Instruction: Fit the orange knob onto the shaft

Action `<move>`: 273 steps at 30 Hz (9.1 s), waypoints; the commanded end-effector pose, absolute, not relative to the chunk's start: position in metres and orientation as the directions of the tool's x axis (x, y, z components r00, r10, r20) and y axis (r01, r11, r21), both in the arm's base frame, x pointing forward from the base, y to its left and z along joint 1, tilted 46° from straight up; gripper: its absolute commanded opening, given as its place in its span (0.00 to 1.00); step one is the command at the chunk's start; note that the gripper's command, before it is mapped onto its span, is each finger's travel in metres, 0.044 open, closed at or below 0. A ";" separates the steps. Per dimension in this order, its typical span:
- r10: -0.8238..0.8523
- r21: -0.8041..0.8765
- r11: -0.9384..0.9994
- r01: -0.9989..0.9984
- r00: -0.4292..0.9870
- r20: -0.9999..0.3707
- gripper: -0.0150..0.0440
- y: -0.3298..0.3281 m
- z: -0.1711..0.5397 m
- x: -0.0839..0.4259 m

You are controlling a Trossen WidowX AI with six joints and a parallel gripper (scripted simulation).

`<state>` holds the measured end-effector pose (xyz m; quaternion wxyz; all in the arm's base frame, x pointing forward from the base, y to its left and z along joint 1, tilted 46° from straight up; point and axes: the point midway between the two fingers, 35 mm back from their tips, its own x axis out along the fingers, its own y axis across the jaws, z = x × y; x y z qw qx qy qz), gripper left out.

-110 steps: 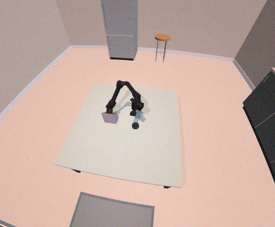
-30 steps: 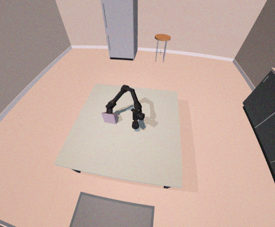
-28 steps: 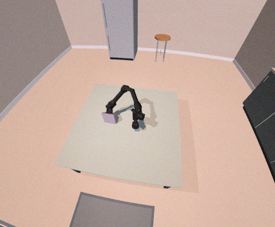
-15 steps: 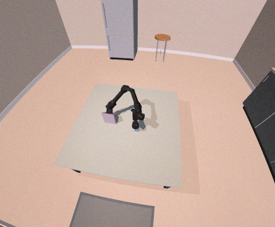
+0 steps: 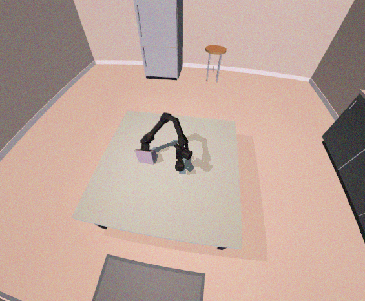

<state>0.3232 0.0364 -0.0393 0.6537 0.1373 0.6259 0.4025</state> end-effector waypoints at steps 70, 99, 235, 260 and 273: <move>0.699 0.565 0.470 -0.679 -0.105 -0.707 0.25 0.038 -0.042 0.322; 0.699 0.464 0.347 -0.815 -0.105 -0.707 0.25 0.037 -0.041 0.324; 0.699 0.245 0.102 -0.964 -0.105 -0.707 0.25 0.039 -0.043 0.323; 0.699 0.172 0.025 -0.985 -0.105 -0.707 0.25 0.037 -0.042 0.323; 0.699 0.172 0.025 -0.985 -0.105 -0.707 0.25 0.039 -0.042 0.322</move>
